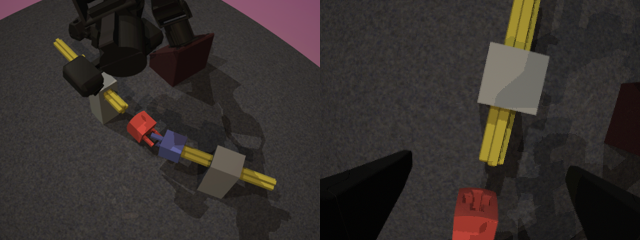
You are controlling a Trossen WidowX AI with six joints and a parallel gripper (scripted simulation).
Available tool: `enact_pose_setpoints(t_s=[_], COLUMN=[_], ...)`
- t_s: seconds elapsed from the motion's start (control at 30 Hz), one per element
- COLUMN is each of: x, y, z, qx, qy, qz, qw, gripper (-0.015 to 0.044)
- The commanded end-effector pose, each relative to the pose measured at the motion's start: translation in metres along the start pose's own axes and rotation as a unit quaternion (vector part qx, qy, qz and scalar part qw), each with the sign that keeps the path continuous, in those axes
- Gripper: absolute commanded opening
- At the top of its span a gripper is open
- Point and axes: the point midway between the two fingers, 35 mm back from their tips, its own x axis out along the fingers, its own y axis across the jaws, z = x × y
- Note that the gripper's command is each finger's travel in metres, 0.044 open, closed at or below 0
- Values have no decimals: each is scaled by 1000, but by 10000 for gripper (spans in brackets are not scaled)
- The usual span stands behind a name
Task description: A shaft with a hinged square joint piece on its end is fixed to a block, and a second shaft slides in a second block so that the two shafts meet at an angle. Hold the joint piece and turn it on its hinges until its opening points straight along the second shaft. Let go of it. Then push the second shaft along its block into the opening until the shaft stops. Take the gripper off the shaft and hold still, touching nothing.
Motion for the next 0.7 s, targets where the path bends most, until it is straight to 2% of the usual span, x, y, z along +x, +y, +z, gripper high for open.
enact_pose_setpoints(t_s=[0.0, 0.5, 0.67], x=[3, 71, 77], y=[0, 2, 2], z=[0, -13, -17], qx=[9, 10, 10], qy=[-3, -5, -5], qz=[1, 2, 2], qw=[1000, 1000, 1000], gripper=[440, 440, 440])
